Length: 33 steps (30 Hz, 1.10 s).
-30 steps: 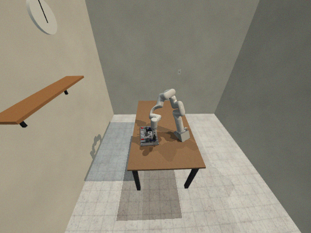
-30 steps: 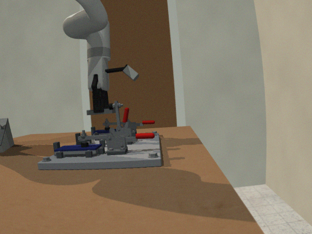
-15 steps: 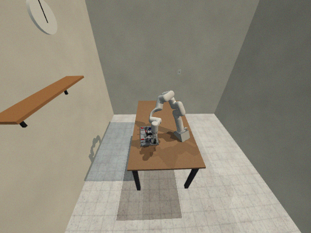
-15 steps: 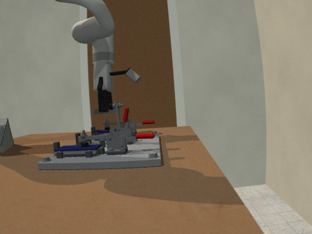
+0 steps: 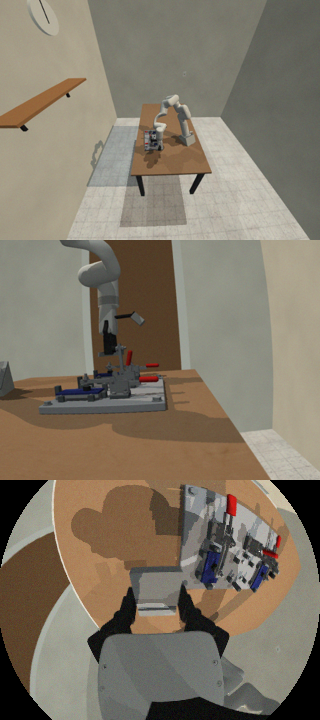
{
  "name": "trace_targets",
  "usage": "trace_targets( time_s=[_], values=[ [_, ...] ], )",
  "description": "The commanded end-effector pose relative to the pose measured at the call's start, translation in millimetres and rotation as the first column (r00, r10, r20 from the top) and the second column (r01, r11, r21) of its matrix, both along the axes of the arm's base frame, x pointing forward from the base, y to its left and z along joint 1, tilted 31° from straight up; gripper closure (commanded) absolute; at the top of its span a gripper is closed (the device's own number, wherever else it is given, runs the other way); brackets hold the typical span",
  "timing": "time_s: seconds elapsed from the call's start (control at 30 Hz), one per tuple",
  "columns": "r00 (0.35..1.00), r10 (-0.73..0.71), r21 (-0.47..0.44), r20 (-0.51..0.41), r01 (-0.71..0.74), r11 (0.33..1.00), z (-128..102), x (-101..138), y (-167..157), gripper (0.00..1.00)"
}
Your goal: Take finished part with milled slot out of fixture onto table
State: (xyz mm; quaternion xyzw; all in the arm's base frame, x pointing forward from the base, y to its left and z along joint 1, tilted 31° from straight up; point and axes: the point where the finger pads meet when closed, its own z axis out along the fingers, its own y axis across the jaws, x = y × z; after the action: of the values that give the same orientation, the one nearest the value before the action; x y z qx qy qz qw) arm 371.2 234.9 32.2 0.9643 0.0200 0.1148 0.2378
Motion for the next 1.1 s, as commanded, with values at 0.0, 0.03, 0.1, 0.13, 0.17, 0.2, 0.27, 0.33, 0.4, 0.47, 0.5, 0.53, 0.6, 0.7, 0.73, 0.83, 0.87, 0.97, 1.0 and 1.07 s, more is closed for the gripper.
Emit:
trace_targets(
  time_s=[0.0,0.03,0.1,0.13,0.17,0.2,0.27,0.33,0.4,0.47,0.5,0.53,0.6,0.7,0.73,0.83,0.87,0.97,1.0,1.07],
  values=[
    [1.0,0.001,0.003,0.003,-0.001,1.0,0.0,0.9,4.0,1.0],
    [1.0,0.001,0.003,0.003,-0.001,1.0,0.0,0.9,4.0,1.0],
    [1.0,0.001,0.003,0.003,-0.001,1.0,-1.0,1.0,5.8,1.0],
    [1.0,0.001,0.003,0.003,-0.001,1.0,-1.3,1.0,6.5,1.0],
    [1.0,0.001,0.003,0.003,-0.001,1.0,-1.7,1.0,7.1,1.0],
    [1.0,0.001,0.003,0.003,-0.001,1.0,-1.9,1.0,7.6,1.0],
    [1.0,0.001,0.003,0.003,-0.001,1.0,-2.3,1.0,8.3,1.0],
    [1.0,0.001,0.003,0.003,-0.001,1.0,-2.5,1.0,8.7,1.0],
    [1.0,0.001,0.003,0.003,-0.001,1.0,-2.6,1.0,8.9,1.0],
    [1.0,0.001,0.003,0.003,-0.001,1.0,-2.6,1.0,8.9,1.0],
    [1.0,0.001,0.003,0.003,-0.001,1.0,-2.6,1.0,8.9,1.0],
    [1.0,0.001,0.003,0.003,-0.001,1.0,-2.6,1.0,8.9,1.0],
    [1.0,0.001,0.003,0.003,-0.001,1.0,-2.6,1.0,8.9,1.0],
    [1.0,0.001,0.003,0.003,-0.001,1.0,-2.6,1.0,8.9,1.0],
    [1.0,0.001,0.003,0.003,-0.001,1.0,-2.6,1.0,8.9,1.0],
    [1.0,0.001,0.003,0.003,-0.001,1.0,-2.6,1.0,8.9,1.0],
    [1.0,0.001,0.003,0.003,-0.001,1.0,-2.6,1.0,8.9,1.0],
    [1.0,0.001,0.003,0.003,-0.001,1.0,-2.6,1.0,8.9,1.0],
    [1.0,0.001,0.003,0.003,-0.001,1.0,-2.6,1.0,8.9,1.0],
    [1.0,0.001,0.003,0.003,-0.001,1.0,-2.6,1.0,8.9,1.0]
  ],
)
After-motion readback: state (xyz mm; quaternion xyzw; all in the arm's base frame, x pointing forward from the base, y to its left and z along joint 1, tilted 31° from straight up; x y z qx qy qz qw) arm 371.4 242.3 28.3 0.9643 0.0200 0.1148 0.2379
